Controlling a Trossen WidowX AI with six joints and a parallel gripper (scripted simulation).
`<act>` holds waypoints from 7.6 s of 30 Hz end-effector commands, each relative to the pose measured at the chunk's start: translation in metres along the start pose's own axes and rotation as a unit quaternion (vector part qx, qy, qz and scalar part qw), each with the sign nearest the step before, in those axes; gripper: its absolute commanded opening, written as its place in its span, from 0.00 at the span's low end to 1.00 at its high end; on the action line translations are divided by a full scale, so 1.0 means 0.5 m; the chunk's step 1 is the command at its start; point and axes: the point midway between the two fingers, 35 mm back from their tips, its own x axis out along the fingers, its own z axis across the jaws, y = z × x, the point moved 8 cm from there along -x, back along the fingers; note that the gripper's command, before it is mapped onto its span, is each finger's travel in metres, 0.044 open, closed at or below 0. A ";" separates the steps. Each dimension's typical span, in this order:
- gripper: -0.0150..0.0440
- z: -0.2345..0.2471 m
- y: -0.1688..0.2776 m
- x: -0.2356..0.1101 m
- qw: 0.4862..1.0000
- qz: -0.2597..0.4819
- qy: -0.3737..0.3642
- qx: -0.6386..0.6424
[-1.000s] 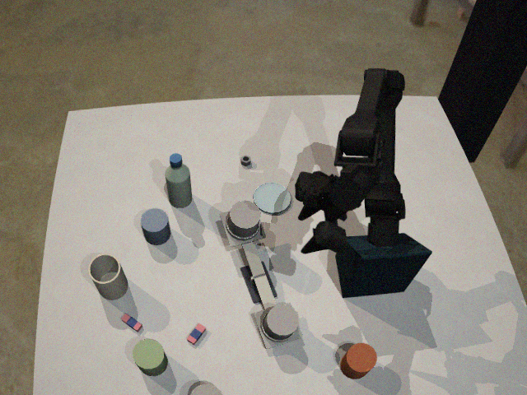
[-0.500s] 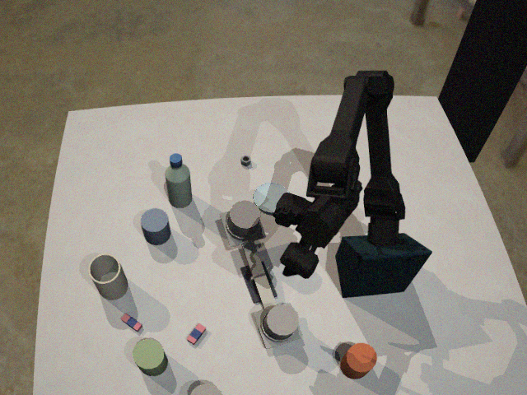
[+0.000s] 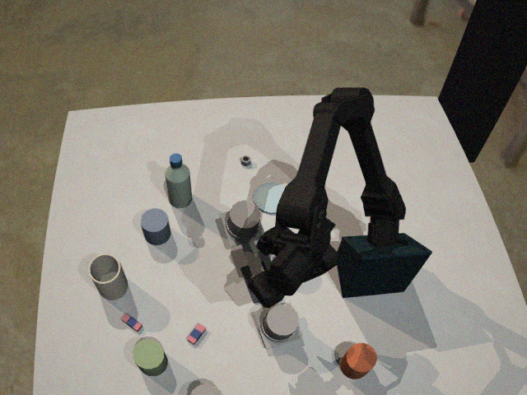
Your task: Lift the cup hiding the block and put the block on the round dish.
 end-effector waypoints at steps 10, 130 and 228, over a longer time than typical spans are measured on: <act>1.00 0.056 0.041 0.087 0.986 0.015 0.070 0.151; 0.25 0.069 0.043 0.108 0.986 0.017 0.069 0.151; 0.25 0.070 0.036 -0.010 0.986 0.013 0.074 0.147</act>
